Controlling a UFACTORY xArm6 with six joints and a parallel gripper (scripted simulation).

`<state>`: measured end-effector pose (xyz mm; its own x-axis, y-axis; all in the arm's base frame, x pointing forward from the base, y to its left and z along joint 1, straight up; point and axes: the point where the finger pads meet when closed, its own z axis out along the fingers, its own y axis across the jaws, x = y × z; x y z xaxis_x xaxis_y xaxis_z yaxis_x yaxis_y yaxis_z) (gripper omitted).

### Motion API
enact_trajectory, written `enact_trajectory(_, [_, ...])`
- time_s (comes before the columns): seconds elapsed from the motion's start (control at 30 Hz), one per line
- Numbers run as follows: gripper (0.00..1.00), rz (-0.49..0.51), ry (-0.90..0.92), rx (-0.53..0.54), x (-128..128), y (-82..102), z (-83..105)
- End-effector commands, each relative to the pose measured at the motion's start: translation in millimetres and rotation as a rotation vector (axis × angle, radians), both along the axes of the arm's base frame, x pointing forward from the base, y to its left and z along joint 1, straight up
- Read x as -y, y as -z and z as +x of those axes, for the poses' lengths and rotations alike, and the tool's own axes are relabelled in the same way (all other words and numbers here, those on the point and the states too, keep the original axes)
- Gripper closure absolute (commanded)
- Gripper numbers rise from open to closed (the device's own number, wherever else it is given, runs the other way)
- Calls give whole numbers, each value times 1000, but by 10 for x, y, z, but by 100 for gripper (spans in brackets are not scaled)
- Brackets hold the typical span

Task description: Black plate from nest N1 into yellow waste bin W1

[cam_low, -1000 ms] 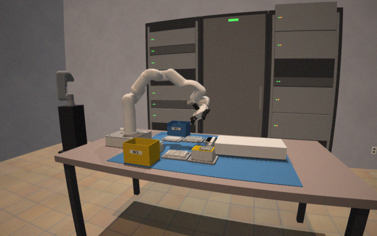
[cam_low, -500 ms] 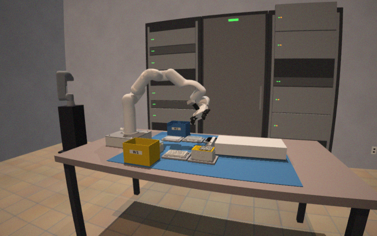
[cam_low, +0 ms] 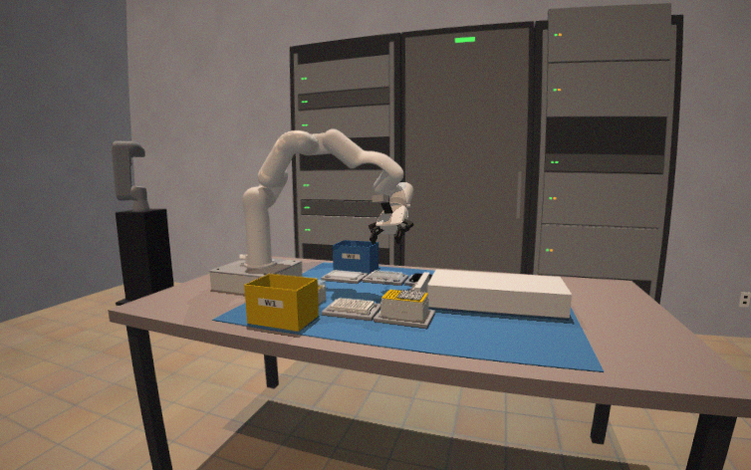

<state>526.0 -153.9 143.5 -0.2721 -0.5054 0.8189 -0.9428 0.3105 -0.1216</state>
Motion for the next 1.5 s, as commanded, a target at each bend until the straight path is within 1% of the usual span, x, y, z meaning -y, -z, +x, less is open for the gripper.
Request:
enact_trajectory(0.0, [0,60,-30,-63,-10,-14,-51])
enact_trajectory(0.07, [0,102,-58,-107,-38,-11,-147])
enact_trajectory(0.17, [0,165,-100,-172,-44,-11,-166])
enact_trajectory(0.2, [0,186,-115,-193,-61,-12,-212])
enact_trajectory(0.27, [0,223,-142,-228,-64,-12,-221])
enact_trajectory(0.37, [0,287,-194,-285,-108,-16,-320])
enact_trajectory(0.43, [0,324,-225,-317,-111,-17,-326])
enact_trajectory(0.47, [0,346,-244,-334,-134,-21,-371])
enact_trajectory(0.5, [0,367,-263,-351,-137,-21,-377])
enact_trajectory(0.57, [0,367,-263,-351,-137,-21,-377])
enact_trajectory(0.63, [0,409,-304,-383,-187,-32,-462])
enact_trajectory(0.8, [0,511,-412,-458,-223,-43,-517])
enact_trajectory(0.83, [0,531,-436,-471,-252,-52,-556])
enact_trajectory(0.9, [0,561,-472,-492,-254,-53,-560])
enact_trajectory(1.03, [0,636,-573,-538,-319,-77,-640])
enact_trajectory(1.13, [0,645,-587,-543,-318,-77,-640])
enact_trajectory(1.2, [0,679,-641,-563,-383,-105,-711])
enact_trajectory(1.27, [0,712,-696,-581,-385,-106,-713])
enact_trajectory(1.47, [0,796,-868,-623,-484,-162,-808])
